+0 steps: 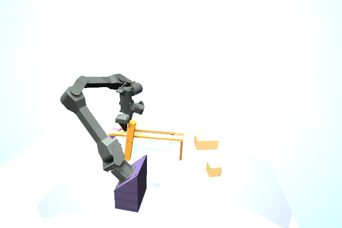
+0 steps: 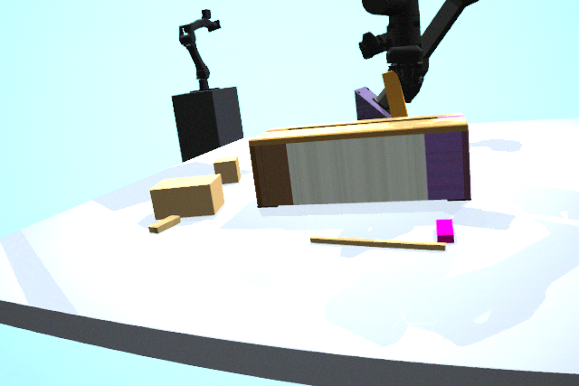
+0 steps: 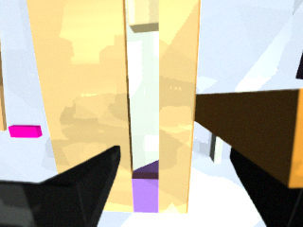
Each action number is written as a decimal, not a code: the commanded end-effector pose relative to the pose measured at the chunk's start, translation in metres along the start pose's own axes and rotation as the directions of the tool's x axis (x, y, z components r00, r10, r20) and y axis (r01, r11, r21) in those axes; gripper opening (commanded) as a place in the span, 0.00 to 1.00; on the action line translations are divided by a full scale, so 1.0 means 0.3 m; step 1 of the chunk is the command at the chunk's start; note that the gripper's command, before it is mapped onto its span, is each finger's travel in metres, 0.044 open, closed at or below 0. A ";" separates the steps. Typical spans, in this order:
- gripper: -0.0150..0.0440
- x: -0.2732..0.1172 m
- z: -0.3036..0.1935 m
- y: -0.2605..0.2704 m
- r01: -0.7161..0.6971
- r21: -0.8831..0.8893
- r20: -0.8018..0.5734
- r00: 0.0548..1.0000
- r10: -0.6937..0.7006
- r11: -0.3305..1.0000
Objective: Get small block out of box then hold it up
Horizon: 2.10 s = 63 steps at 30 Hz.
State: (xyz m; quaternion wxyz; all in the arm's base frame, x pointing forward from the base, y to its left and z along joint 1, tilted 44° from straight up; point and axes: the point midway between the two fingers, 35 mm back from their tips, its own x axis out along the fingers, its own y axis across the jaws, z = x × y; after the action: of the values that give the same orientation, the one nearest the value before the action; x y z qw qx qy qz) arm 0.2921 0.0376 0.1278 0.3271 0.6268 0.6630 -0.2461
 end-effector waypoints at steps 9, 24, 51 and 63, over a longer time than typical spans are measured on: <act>0.93 0.008 0.076 -0.007 0.007 -0.001 0.000 1.000 -0.007 1.000; 0.93 0.002 0.088 -0.005 0.000 0.000 -0.001 1.000 0.000 1.000; 0.93 0.033 0.567 -0.075 0.006 -0.004 -0.350 0.937 -0.007 1.000; 0.93 0.096 0.570 -0.070 0.006 -0.003 -0.349 0.937 -0.007 1.000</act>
State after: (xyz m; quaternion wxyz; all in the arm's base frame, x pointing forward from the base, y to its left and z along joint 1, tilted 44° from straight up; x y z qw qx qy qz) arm 0.2937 -0.0785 -0.0025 0.2118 0.6585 0.7103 -0.1300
